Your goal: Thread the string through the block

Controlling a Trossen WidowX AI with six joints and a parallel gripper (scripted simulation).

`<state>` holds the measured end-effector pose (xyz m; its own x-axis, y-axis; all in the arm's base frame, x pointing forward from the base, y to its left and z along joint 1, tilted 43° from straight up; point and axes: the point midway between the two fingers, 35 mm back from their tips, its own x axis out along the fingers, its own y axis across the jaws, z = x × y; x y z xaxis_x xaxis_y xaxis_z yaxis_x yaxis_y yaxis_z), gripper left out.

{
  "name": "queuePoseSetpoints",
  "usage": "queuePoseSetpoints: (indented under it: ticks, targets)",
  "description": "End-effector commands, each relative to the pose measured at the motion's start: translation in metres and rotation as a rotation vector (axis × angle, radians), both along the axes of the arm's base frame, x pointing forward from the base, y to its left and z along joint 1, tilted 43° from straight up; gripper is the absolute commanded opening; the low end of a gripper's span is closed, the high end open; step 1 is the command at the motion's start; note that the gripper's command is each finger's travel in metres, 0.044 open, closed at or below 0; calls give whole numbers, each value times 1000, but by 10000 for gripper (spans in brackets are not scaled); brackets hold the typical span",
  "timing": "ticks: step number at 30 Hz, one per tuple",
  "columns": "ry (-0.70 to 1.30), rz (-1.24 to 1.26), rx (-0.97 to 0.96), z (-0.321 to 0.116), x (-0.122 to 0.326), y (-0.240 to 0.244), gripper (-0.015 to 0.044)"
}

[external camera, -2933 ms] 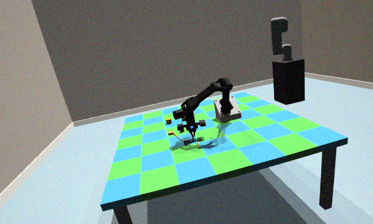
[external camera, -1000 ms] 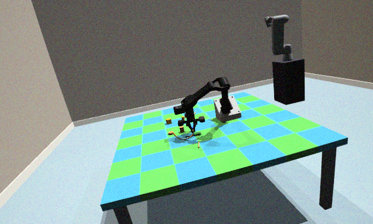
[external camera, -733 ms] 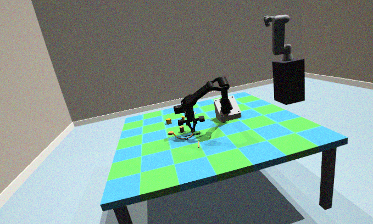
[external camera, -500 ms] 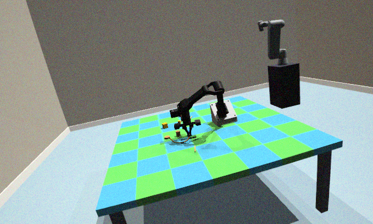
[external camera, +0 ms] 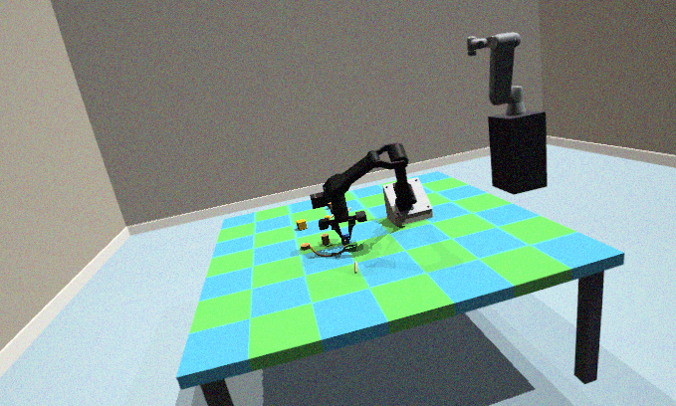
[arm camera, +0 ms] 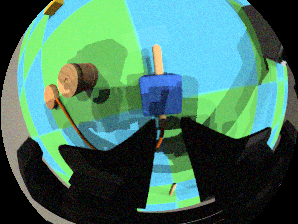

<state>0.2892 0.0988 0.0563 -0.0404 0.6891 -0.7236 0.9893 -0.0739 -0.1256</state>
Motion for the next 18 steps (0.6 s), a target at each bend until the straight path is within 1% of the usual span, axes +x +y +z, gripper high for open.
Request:
queuePoseSetpoints:
  ticks: [1, 4, 10, 12, 18]
  targets:
    - [-21, -13, -7, 34, 7, -34, 122]
    - [-20, -12, -4, 51, 5, -49, 122]
    - [-33, -14, -2, 48, 7, -49, 122]
    - [-117, 75, 0, 47, 6, -50, 122]
    - [-497, 481, 11, 40, 5, -58, 122]
